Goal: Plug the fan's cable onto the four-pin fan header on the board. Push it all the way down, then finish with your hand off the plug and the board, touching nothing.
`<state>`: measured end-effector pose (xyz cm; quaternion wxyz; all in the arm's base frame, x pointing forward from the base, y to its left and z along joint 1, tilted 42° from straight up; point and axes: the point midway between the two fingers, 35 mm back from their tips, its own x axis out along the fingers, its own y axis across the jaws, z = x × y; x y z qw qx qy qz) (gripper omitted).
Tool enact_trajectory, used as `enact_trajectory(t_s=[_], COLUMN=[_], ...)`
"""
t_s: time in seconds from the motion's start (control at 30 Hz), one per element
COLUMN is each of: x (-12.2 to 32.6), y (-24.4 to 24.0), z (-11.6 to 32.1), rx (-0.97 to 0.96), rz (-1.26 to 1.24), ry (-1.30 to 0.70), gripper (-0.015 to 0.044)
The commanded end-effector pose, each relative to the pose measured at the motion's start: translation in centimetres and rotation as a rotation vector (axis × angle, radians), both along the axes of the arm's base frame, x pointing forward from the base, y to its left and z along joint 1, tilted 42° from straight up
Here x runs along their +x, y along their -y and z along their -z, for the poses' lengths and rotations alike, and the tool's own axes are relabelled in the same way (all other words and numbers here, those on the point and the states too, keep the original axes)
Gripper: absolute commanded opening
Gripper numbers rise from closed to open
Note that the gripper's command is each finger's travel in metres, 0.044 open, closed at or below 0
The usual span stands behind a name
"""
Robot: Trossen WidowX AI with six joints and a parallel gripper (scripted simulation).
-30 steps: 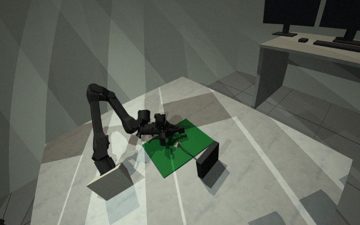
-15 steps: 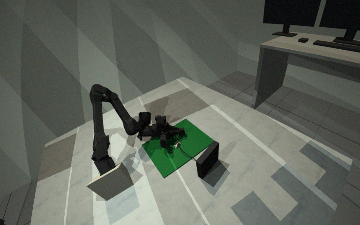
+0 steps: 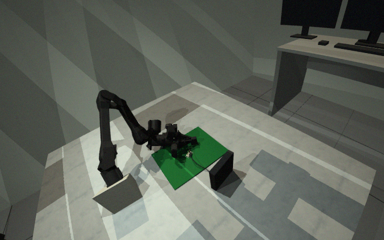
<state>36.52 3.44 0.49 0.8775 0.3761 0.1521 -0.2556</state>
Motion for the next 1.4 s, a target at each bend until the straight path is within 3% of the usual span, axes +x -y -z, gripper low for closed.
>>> enact_trajectory(t_s=[0.0,1.07,1.23,1.37], x=[-0.02,-0.02,0.0,0.0], y=[0.0,0.0,0.0,0.0], z=[0.01,0.01,0.0,0.0], rx=[0.0,0.0,0.0,0.0], rz=[-0.001,-0.001,0.0,0.0], ry=[-0.001,-0.001,0.0,0.0], gripper=[0.0,0.0,0.0131,0.014])
